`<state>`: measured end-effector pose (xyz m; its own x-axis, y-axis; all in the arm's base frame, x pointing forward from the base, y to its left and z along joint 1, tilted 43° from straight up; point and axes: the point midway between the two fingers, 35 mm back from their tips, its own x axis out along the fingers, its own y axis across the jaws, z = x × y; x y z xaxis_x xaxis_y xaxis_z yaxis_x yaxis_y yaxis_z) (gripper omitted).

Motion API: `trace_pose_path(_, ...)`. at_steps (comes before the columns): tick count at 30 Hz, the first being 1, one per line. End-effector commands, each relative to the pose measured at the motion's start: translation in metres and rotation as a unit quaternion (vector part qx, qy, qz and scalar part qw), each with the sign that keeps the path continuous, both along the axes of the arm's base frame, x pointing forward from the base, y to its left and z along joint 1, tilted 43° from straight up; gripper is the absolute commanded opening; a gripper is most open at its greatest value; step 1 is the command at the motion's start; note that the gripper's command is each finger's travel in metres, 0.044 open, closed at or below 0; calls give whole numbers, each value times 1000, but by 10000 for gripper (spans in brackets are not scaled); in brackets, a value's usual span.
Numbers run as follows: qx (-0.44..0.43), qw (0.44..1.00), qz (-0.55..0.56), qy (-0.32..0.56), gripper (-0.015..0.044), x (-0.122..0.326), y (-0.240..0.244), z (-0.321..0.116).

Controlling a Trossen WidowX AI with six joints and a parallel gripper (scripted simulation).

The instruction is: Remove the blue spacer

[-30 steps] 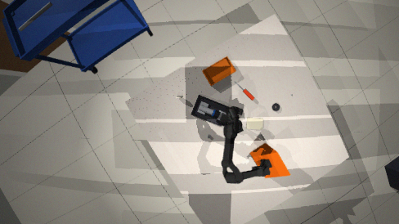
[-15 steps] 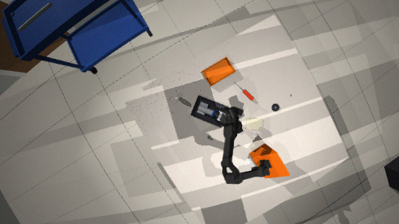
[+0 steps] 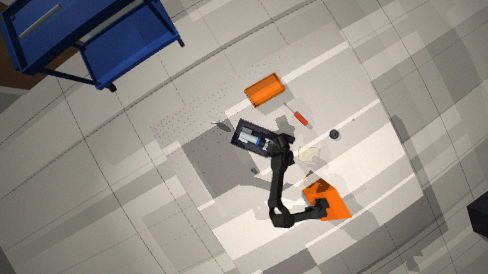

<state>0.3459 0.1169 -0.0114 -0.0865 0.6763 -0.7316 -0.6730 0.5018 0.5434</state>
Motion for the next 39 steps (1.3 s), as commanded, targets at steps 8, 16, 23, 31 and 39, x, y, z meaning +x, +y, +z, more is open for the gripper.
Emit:
trace_pose_path(8, -1, 1000, 0, -1, 0, -1, -2, -1)
trace_pose_path(16, -1, 1000, 0, -1, 0, -2, -2, -1)
trace_pose_path(23, -1, 1000, 0, -1, 0, -2, -2, -1)
trace_pose_path(31, -1, 1000, 0, 0, 0, -3, -3, -2)
trace_pose_path(39, -1, 1000, 0, 0, 0, -3, -3, -2)
